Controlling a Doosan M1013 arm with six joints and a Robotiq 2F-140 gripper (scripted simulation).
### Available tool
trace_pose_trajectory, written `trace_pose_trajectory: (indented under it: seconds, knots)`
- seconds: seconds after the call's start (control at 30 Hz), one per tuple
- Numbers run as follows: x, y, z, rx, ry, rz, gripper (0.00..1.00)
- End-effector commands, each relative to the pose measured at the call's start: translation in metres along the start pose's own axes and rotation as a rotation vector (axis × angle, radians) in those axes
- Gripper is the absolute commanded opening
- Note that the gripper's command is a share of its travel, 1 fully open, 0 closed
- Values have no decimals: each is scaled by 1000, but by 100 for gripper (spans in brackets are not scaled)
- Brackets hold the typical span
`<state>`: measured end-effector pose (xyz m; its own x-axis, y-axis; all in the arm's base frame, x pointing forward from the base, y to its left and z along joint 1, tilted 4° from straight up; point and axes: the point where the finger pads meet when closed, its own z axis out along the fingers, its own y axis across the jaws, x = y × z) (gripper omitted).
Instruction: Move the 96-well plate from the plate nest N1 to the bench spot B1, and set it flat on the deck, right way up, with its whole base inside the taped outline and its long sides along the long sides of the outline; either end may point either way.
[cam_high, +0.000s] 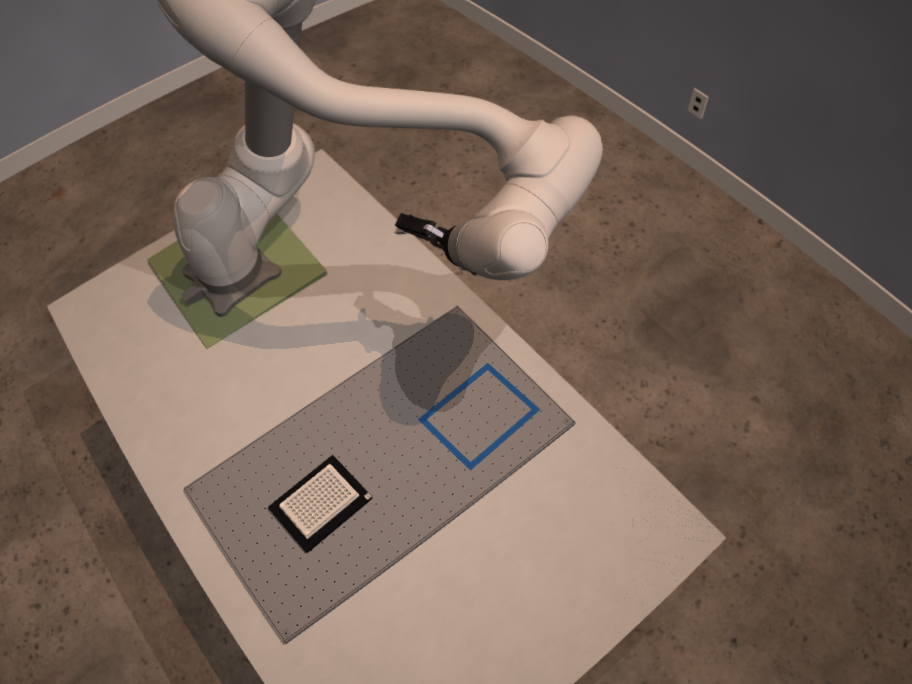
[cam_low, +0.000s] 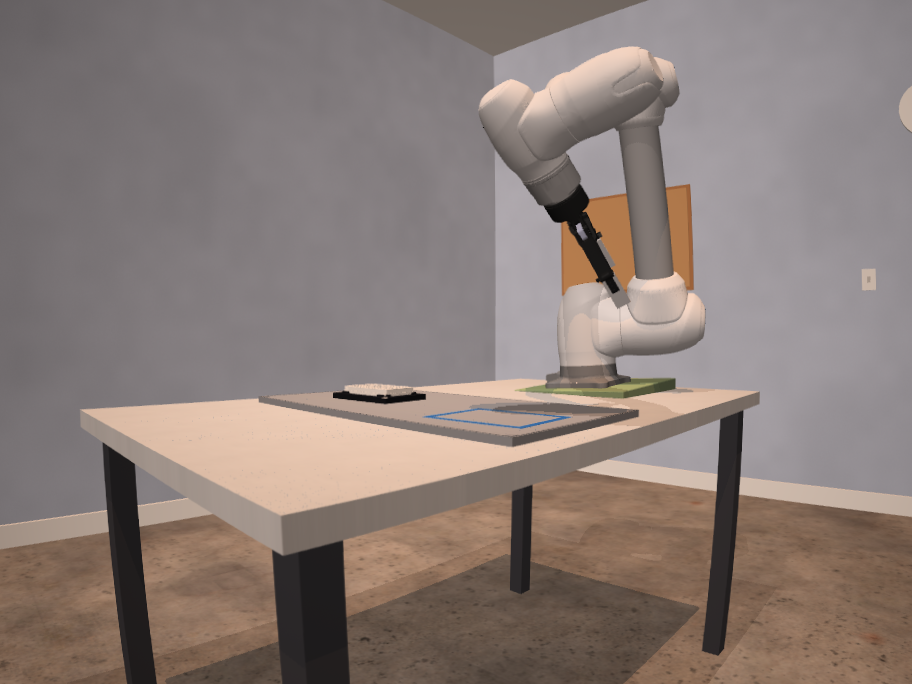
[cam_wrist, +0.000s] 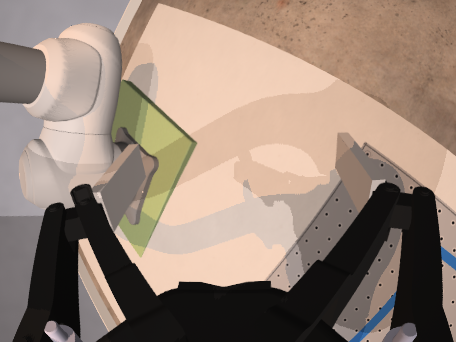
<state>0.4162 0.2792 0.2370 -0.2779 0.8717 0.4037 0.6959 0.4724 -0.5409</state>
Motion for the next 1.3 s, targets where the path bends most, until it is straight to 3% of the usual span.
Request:
trace_pose_trajectory:
  seconds: [0.0, 0.73, 0.83, 1.27]
  knots:
    - [-18, 6, -4, -35, -6, 139, 100]
    - [-101, 26, -23, -199, 21, 784, 100]
    - [-101, 26, -23, -203, 22, 799, 100]
    - [-159, 33, -36, -301, 79, 1194, 100]
